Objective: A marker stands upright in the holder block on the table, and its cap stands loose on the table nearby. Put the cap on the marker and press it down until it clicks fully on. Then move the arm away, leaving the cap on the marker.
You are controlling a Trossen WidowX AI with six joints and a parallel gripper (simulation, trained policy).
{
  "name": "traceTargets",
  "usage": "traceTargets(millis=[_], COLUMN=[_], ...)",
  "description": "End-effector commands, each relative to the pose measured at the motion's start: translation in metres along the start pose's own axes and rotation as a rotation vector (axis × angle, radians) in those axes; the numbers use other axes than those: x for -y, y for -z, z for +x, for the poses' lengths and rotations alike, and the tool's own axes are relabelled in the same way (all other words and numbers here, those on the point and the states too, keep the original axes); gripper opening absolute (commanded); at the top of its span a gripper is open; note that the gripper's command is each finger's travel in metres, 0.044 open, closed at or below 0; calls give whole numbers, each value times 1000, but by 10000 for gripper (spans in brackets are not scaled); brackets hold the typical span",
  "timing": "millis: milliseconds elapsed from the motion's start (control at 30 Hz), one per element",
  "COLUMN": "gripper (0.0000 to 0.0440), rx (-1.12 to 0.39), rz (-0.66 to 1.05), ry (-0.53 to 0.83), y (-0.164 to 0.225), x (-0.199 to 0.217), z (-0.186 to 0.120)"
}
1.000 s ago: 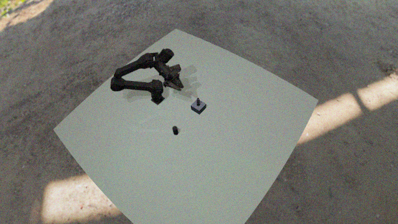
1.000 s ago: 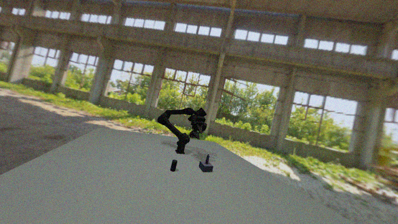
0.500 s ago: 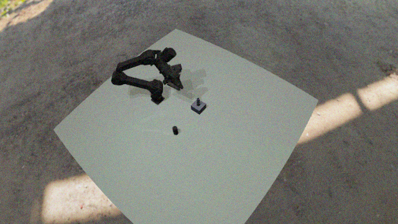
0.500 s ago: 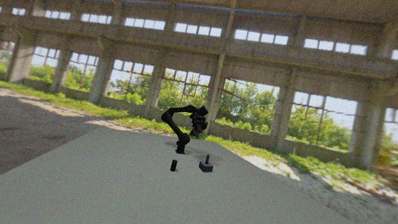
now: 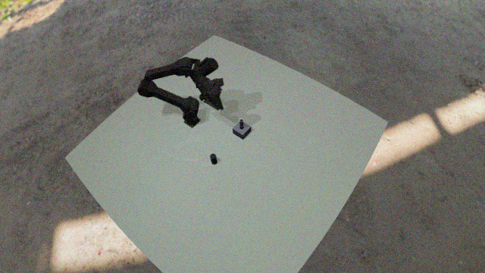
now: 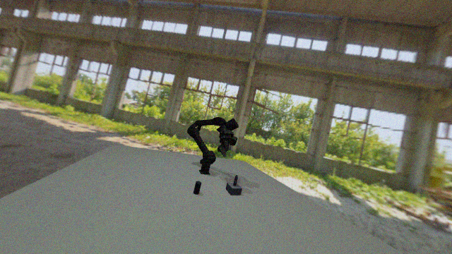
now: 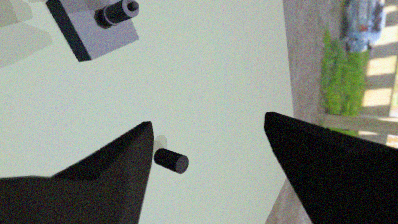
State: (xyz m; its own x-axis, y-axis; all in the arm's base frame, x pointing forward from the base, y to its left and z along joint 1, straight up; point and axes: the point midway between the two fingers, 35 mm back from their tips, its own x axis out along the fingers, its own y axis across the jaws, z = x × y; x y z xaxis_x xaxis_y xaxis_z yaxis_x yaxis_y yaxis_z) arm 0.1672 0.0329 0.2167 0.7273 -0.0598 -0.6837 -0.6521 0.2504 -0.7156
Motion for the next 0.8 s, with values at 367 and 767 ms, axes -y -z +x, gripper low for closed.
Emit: traceTargets(millis=[367,767], gripper=[311,322], rx=[-52,-99], rz=[107,199], ry=[-88,-153], y=[0,2], x=[9,17], z=[4,10])
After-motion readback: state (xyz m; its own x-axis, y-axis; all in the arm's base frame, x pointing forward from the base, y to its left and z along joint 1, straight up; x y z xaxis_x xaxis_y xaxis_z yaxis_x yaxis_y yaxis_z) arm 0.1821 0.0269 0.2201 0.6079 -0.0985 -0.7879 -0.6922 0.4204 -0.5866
